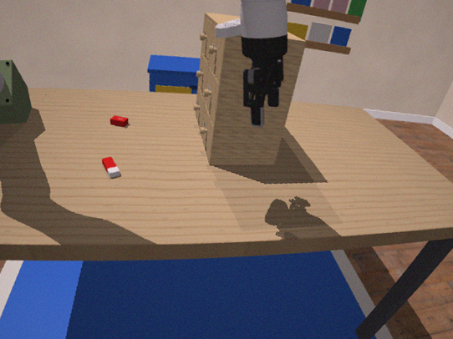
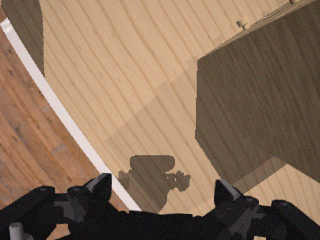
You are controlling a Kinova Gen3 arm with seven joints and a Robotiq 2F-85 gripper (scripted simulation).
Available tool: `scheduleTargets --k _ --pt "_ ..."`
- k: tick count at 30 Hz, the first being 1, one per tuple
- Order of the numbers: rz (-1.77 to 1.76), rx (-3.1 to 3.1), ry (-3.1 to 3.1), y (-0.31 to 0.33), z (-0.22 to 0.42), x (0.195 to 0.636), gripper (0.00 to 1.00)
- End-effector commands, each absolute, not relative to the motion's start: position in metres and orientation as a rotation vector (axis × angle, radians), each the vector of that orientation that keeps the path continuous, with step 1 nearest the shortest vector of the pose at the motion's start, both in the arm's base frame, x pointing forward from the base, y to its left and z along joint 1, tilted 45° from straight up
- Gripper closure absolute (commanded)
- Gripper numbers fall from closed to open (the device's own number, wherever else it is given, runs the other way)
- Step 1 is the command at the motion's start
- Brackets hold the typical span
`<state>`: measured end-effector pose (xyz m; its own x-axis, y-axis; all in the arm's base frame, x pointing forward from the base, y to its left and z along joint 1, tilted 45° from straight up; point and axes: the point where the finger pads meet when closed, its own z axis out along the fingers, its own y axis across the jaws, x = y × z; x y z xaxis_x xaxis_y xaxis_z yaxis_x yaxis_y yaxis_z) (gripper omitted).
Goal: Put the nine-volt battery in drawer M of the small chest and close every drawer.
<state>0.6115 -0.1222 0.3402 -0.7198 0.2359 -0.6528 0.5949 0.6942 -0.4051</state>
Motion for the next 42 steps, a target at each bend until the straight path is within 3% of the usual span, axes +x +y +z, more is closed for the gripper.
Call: scheduleTargets --k 1,24,42 --pt "-0.827 0.633 2.331 -0.121 0.341 0.612 0.00" --pt "-0.824 0.677 2.313 -0.120 0.347 0.613 0.00" --pt "-0.703 1.307 1.988 -0.071 0.430 0.613 0.00"
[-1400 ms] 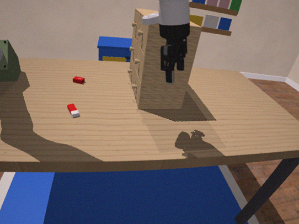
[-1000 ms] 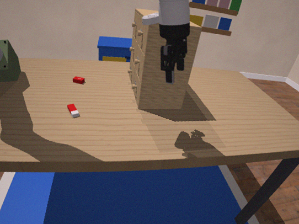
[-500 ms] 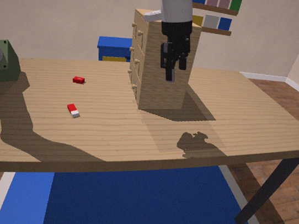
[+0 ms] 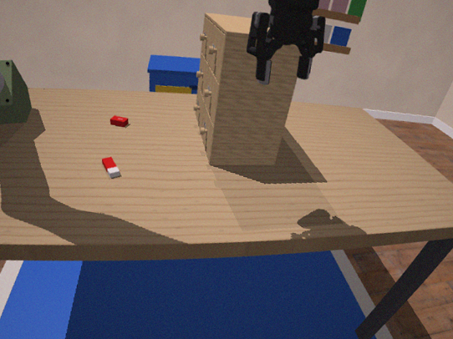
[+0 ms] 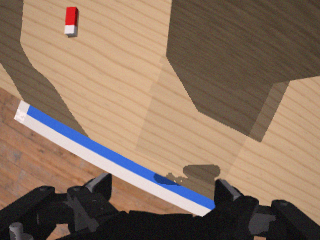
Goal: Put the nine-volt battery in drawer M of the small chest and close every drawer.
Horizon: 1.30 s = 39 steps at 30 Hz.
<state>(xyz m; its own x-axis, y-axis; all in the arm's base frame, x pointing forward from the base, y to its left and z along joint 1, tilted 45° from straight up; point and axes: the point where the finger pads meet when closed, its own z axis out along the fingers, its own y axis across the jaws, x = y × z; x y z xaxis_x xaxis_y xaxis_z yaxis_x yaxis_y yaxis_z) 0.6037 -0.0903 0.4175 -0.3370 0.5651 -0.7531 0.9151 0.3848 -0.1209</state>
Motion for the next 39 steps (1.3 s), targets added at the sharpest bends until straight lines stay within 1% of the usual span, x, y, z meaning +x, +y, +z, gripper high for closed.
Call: scheduleTargets --k 1,7,9,17,39 --pt "-0.689 1.351 1.961 -0.065 0.435 0.611 0.00" --pt "-0.605 1.571 1.819 -0.026 0.461 0.598 0.00" --pt "-0.605 1.571 1.819 -0.026 0.461 0.598 0.00" --pt "-0.541 1.712 1.722 0.007 0.476 0.583 0.00" --pt "-0.533 1.728 1.710 0.011 0.478 0.581 0.00"
